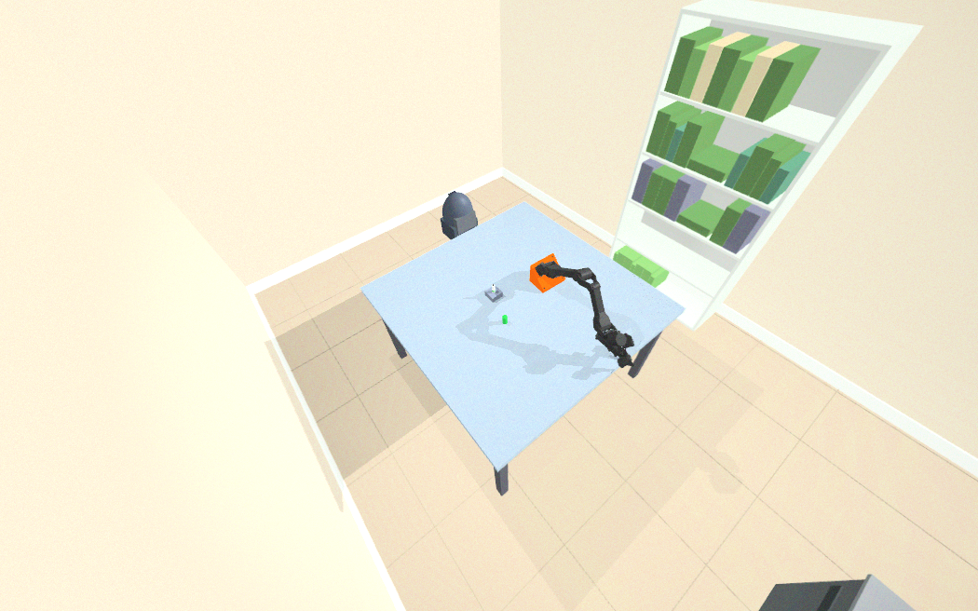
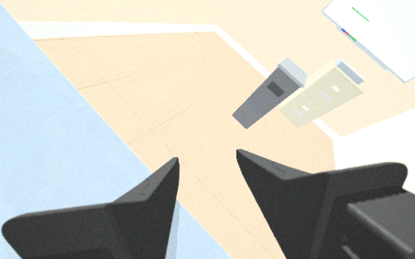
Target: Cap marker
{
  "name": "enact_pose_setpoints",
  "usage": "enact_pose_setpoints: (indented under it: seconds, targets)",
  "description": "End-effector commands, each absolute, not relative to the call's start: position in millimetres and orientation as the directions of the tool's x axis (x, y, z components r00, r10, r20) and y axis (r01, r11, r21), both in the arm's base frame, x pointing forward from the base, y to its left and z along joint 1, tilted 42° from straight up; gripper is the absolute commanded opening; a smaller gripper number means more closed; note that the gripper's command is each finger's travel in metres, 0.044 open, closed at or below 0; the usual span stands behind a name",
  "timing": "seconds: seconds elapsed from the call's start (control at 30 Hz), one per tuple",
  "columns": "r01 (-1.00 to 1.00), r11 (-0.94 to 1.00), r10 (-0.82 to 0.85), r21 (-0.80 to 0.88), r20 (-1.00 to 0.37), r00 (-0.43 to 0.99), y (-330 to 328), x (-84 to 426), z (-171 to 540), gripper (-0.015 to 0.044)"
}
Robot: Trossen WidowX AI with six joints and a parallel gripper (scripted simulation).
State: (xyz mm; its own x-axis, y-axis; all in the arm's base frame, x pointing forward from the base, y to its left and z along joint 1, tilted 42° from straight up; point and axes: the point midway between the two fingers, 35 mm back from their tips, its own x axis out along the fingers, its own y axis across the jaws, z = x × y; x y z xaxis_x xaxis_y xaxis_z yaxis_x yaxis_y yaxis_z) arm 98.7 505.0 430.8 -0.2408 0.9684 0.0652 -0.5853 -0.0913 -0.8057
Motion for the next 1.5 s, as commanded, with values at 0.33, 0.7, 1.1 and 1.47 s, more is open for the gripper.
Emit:
enact_pose_setpoints:
  seconds: [0.33,0.7,1.1,1.47]
  targets:
    - [-0.838,-0.018,0.969,-0.545,-0.216,0.12,402,283,359,0.024]
    - [-0.96,0.264,0.809,-0.095,-0.52,0.274,271,382,254,0.024]
    - [-0.573,0.69,0.647,0.442,-0.731,0.216,90,392,159,0.024]
    - [-0.037,0.751,0.658,0.66,-0.742,0.126,-5,349,128,0.024]
